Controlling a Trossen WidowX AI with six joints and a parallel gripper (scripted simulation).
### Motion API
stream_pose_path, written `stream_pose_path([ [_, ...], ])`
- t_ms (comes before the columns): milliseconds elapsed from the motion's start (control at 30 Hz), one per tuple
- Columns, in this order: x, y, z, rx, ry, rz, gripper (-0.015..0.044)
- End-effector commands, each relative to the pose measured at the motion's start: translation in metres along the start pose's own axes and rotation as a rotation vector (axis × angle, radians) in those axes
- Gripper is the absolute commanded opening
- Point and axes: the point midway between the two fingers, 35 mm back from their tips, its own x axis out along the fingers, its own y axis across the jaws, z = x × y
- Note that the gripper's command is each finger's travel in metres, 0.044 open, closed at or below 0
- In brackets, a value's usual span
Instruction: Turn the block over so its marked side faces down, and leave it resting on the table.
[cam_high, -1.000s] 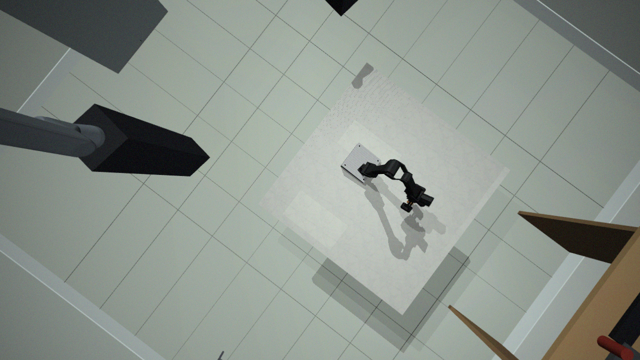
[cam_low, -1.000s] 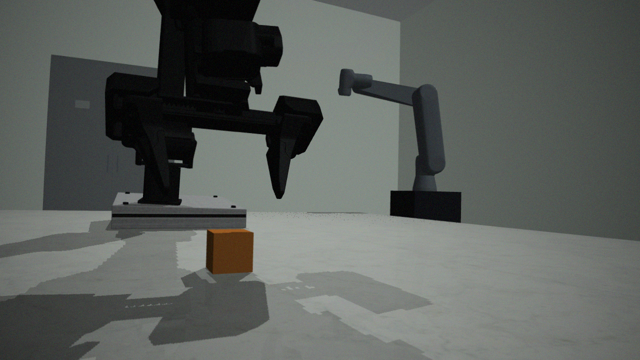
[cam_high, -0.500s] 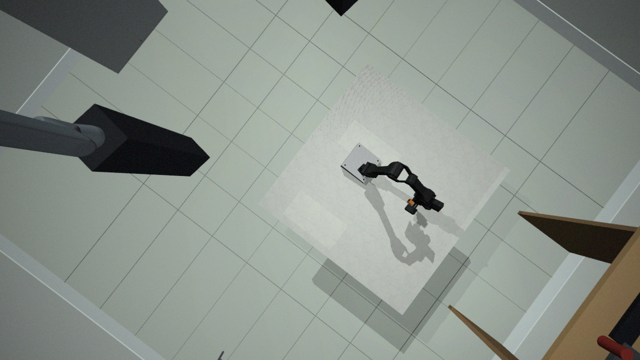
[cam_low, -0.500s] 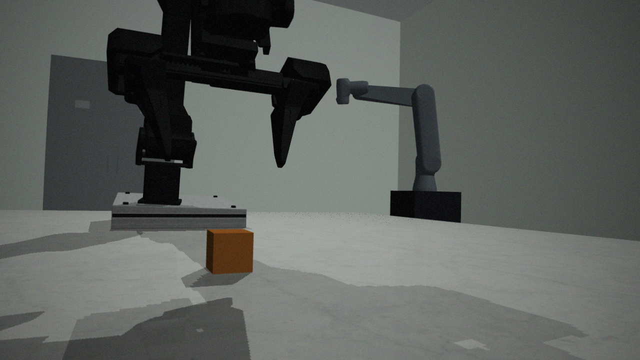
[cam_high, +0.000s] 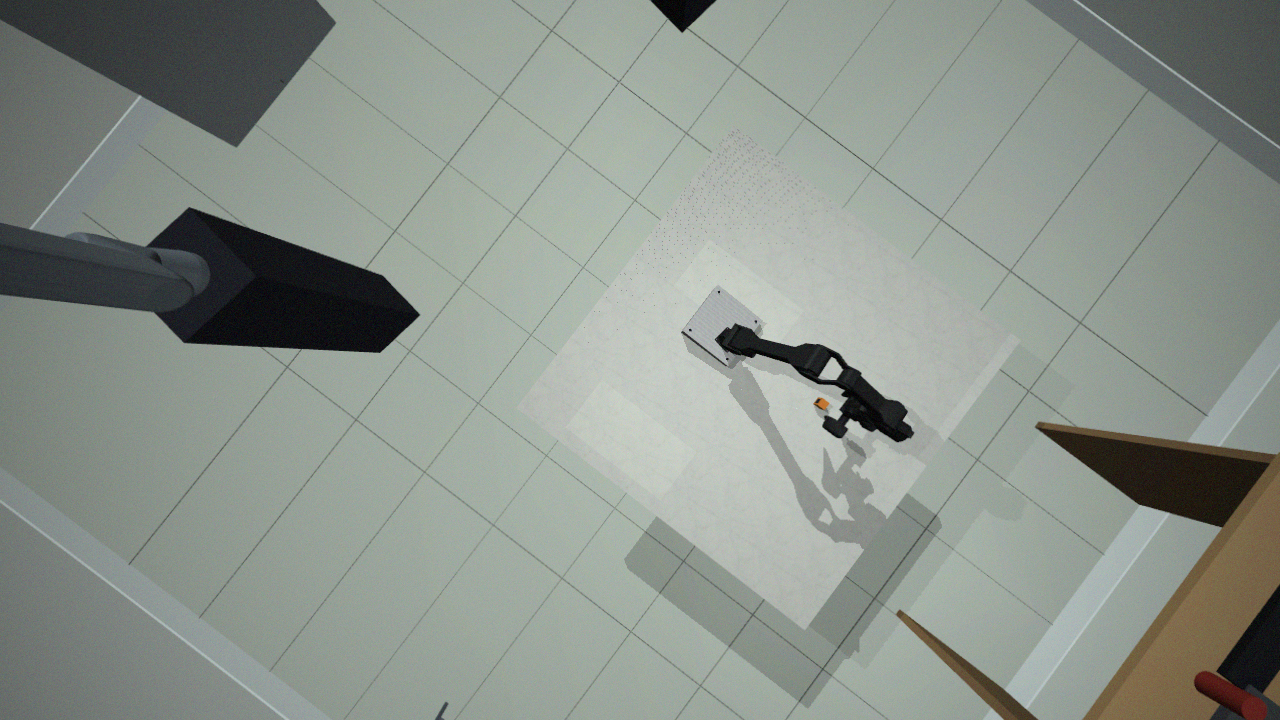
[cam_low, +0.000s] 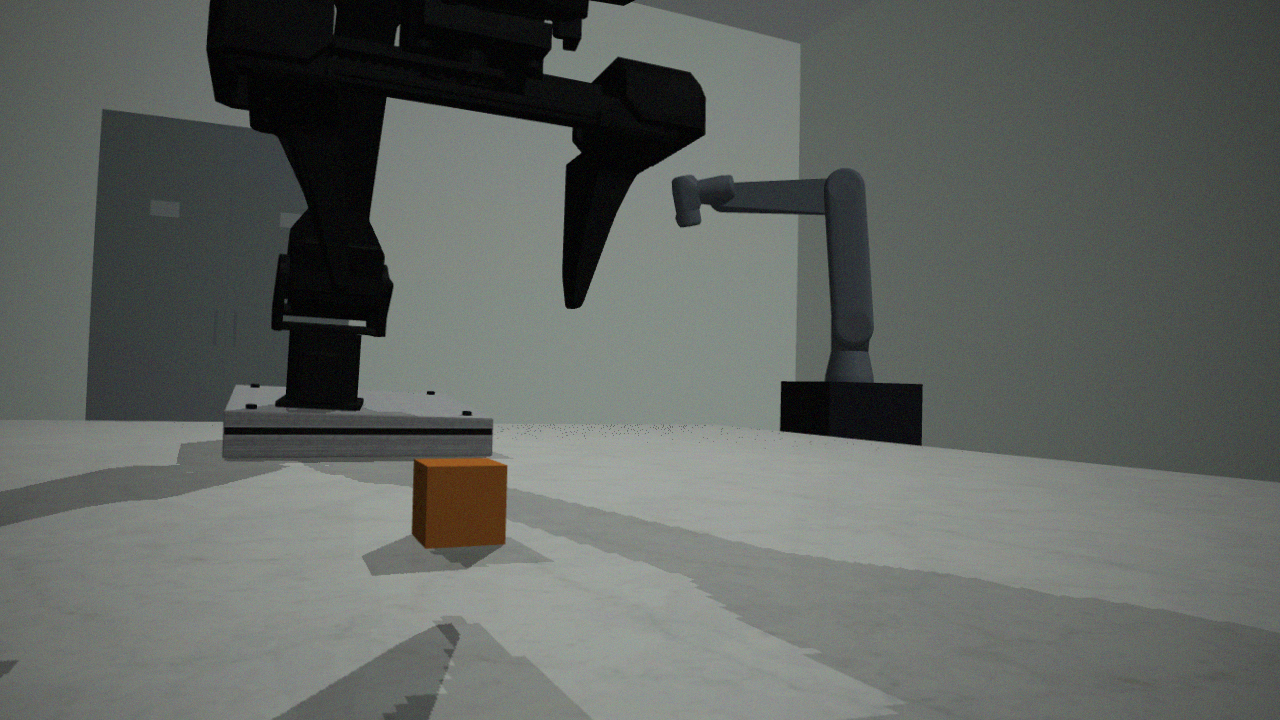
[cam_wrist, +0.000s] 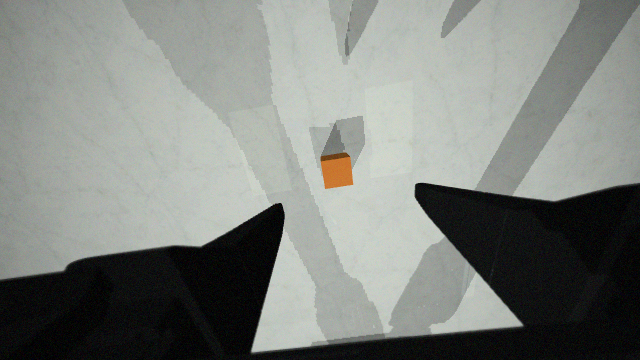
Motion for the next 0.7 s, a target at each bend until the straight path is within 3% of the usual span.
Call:
stream_pose_path([
  [0,-0.002,0.000,0.001,-0.003,0.028,0.004,0.0440],
  [167,0.031,0.000,0.001,-0.003,0.028,0.004,0.0440],
  [667,0.048,0.000,0.000,-0.003,0.028,0.004,0.0440],
])
